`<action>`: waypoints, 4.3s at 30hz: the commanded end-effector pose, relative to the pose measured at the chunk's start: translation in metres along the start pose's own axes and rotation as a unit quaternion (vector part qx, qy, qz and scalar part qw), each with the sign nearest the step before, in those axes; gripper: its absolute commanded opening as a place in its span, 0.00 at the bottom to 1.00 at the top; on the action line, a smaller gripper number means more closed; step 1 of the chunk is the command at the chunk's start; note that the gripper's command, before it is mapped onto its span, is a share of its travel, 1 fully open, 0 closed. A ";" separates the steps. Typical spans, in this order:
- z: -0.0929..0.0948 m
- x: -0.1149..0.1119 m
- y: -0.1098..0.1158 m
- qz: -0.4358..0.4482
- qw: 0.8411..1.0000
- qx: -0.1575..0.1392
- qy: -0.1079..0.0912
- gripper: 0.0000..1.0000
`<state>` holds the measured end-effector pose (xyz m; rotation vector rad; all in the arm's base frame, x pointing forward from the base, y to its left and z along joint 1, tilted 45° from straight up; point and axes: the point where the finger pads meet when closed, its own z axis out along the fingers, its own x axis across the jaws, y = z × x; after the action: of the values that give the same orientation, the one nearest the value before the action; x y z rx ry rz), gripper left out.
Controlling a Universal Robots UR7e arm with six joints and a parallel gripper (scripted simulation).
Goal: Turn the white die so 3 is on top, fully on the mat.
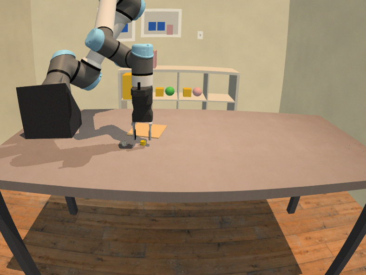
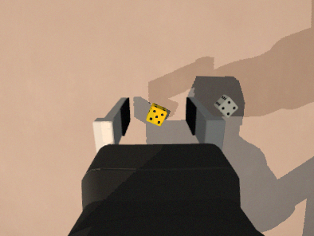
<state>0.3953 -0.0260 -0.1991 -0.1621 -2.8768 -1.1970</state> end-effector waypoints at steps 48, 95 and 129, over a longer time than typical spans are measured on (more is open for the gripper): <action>0.000 0.022 0.215 0.000 1.000 0.000 -0.001 1.00; 0.000 0.025 0.248 0.000 1.000 0.000 -0.001 1.00; -0.051 0.026 0.249 0.000 1.000 0.000 -0.001 1.00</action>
<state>0.3950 0.1274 0.0006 -0.1644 -2.8784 -1.1951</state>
